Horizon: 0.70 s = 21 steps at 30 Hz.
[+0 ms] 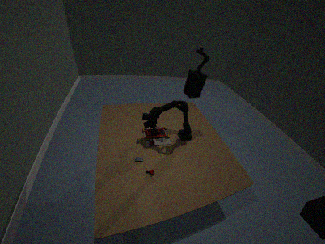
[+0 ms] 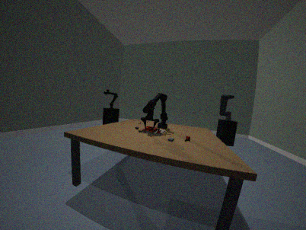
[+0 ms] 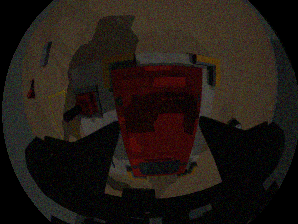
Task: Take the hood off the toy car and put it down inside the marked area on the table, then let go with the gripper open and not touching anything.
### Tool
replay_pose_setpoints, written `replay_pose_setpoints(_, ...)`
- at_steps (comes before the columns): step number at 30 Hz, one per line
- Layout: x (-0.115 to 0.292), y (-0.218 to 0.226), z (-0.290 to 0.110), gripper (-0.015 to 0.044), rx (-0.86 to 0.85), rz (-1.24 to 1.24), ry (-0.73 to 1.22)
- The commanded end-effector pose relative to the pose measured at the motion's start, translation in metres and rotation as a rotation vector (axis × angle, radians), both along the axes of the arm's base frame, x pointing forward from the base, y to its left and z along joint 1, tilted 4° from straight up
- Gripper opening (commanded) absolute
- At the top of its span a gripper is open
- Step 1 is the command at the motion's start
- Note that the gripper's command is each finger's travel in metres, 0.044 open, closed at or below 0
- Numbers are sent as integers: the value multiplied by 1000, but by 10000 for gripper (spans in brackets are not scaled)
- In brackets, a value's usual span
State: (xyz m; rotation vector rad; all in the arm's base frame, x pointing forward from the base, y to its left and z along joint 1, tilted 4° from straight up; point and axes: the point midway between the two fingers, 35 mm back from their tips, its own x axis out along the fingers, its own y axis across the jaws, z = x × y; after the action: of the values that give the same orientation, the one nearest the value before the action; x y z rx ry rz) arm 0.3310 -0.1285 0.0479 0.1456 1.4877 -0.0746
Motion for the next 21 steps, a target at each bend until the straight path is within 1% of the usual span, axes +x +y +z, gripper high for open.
replay_pose_setpoints(1, -1, 0, -3, 440, -3, -4, 5)
replay_pose_setpoints(15, 0, 0, -10, 440, -3, -4, 5)
replay_pose_setpoints(18, 0, 0, -7, 361, 0, 0, 0)
replay_pose_setpoints(21, 0, 0, -7, 341, 0, 0, 0)
